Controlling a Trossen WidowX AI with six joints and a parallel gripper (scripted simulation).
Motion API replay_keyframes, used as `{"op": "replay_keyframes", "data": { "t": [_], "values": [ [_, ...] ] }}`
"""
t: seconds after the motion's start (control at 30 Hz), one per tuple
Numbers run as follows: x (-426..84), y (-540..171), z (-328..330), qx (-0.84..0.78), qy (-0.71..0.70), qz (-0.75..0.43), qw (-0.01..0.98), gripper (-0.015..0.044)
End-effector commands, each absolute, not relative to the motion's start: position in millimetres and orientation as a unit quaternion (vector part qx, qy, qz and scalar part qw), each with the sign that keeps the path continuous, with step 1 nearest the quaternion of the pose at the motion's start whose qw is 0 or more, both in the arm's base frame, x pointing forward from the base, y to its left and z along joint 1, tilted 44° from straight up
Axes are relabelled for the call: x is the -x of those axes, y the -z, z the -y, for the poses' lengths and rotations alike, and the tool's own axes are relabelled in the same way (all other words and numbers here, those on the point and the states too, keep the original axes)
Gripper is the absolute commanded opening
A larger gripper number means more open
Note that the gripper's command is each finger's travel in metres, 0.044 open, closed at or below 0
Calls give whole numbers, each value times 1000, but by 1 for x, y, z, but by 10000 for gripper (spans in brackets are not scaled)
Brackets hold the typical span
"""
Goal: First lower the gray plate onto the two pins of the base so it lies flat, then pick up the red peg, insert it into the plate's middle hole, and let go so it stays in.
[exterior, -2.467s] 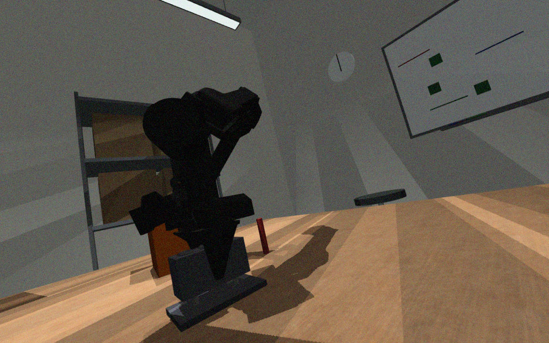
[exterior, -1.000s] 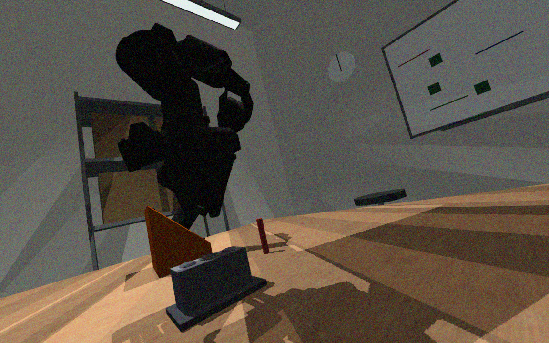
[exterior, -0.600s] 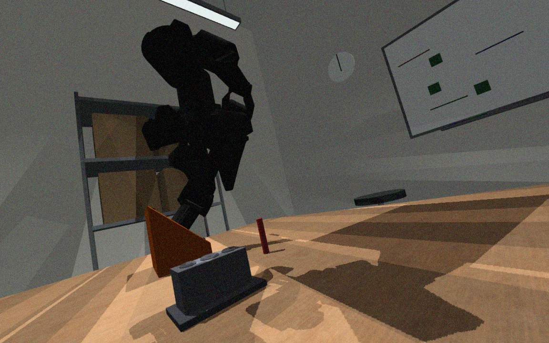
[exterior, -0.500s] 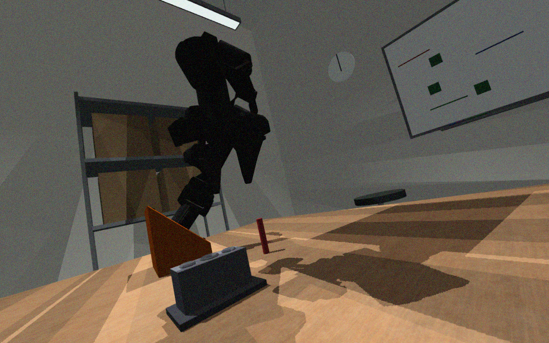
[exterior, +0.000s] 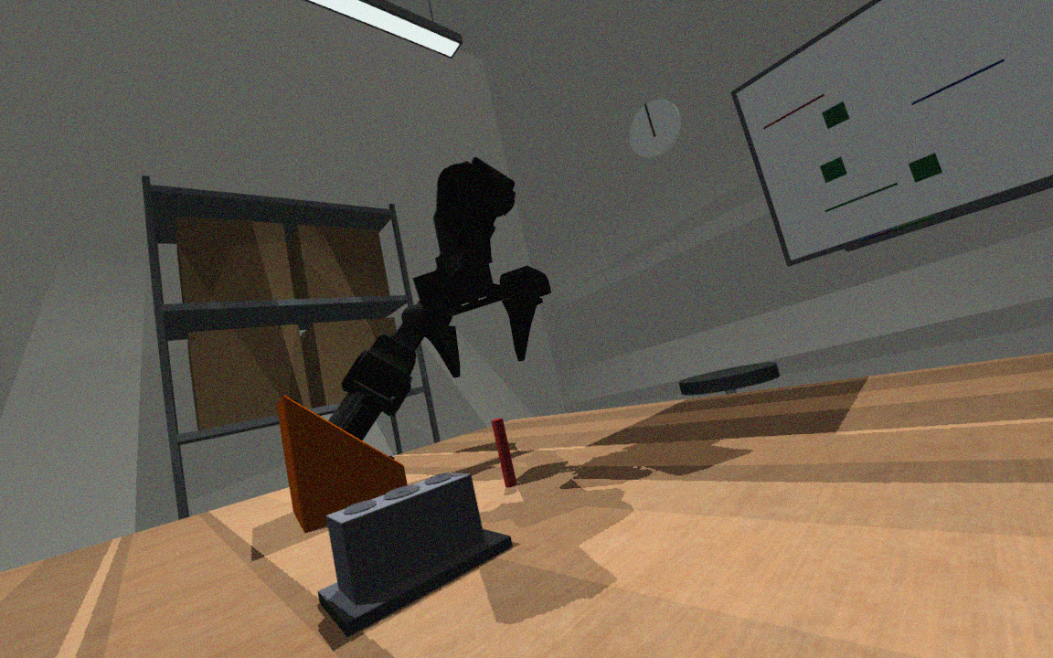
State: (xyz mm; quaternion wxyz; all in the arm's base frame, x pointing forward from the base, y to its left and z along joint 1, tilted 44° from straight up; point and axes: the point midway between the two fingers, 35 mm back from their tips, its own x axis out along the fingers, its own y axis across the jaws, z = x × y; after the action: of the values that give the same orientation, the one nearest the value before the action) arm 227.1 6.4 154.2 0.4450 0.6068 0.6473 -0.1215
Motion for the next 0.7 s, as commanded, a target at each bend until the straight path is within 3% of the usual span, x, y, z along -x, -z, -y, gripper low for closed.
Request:
{"op": "replay_keyframes", "data": {
  "t": [0.0,0.67],
  "values": [
    [-222,-153,-13,-603,114,-650,448,440],
    [-229,-116,-46,-603,113,-650,448,440]
  ]
}}
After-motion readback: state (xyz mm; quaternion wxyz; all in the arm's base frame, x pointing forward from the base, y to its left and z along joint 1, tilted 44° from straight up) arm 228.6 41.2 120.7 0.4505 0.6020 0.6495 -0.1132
